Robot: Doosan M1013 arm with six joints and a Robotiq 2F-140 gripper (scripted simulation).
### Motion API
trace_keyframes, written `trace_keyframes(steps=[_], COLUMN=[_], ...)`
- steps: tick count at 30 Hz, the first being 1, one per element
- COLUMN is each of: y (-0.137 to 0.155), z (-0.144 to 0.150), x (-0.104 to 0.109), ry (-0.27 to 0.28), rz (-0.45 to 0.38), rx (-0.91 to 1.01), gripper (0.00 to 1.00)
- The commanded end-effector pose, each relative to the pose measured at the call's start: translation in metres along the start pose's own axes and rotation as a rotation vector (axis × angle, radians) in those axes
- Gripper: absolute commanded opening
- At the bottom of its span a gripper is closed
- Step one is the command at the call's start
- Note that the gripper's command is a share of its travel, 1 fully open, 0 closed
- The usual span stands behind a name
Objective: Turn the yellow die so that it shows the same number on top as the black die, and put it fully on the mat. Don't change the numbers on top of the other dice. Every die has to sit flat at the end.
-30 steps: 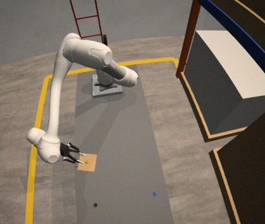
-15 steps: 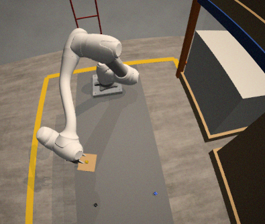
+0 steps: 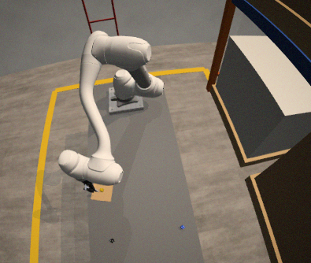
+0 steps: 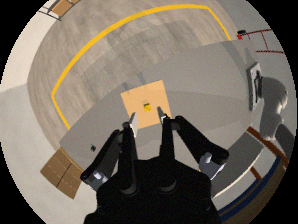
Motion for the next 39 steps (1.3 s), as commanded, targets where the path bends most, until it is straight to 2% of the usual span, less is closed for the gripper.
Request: trace_keyframes(steps=[1,2,20,27,39], y=[0.007,0.007,0.007,0.007,0.009], z=[-0.001,-0.001,-0.001,-0.001,-0.002], x=[0.000,0.000,0.001,0.008,0.060], ry=[0.007,0.007,0.007,0.007,0.007], rz=[0.027,0.027,0.027,0.027,0.027], rx=[-0.003,-0.003,-0.003,-0.003,-0.003], gripper=[0.40,1.00,1.00,1.00,1.00])
Point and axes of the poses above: the point where the finger pads meet when closed, its own x axis back along the fingers, its own z axis across the jaws, y = z × x, the point moved 10 cm from there along x, back along the fingers, and after that the axes turned 12 degrees about x, right-handed, at the moved point
